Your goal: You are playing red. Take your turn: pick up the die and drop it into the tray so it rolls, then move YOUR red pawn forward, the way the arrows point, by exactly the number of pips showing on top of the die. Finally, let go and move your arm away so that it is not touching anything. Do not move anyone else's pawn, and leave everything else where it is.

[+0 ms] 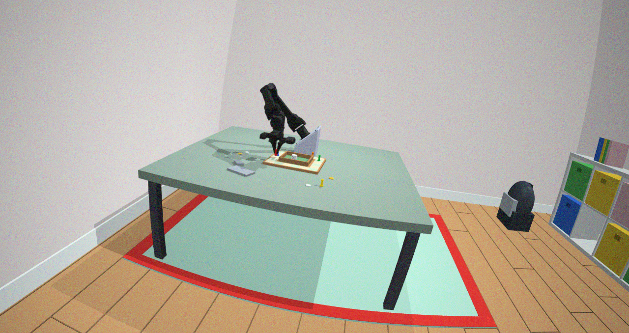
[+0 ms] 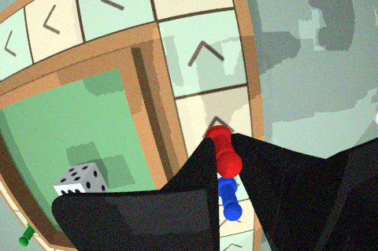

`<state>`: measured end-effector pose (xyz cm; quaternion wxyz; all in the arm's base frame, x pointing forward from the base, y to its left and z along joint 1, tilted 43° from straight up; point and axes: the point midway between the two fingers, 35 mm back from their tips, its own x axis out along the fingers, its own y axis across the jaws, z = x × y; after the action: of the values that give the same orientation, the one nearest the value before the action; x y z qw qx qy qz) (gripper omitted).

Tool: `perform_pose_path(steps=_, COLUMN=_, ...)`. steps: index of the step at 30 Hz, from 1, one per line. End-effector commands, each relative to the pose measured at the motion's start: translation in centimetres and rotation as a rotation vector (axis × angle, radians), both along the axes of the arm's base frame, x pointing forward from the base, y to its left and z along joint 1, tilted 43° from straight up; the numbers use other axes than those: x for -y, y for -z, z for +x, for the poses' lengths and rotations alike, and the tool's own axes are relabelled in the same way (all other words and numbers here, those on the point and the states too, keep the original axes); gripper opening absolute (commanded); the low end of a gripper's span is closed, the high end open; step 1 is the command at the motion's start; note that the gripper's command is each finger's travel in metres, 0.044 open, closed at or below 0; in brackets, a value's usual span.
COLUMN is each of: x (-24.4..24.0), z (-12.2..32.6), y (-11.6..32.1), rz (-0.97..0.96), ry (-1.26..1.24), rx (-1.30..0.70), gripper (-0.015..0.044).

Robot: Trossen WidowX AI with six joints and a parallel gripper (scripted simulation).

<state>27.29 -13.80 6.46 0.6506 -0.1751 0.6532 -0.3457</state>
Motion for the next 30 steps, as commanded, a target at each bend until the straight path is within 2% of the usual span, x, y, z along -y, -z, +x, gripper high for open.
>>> perform_pose_path(steps=1, x=-1.5, z=0.9, y=-1.8, rz=0.002, ry=-0.004, rx=0.021, gripper=0.0000)
perform_pose_path(steps=16, x=-7.3, z=0.9, y=-8.6, rz=-0.002, ry=-0.003, rx=0.018, gripper=0.0000)
perform_pose_path(steps=21, x=-7.4, z=1.1, y=-8.4, rz=-0.002, ry=-0.003, rx=0.017, gripper=0.0000)
perform_pose_path(steps=30, x=-9.0, z=4.0, y=-5.2, rz=0.006, ry=-0.003, rx=0.010, gripper=0.0000)
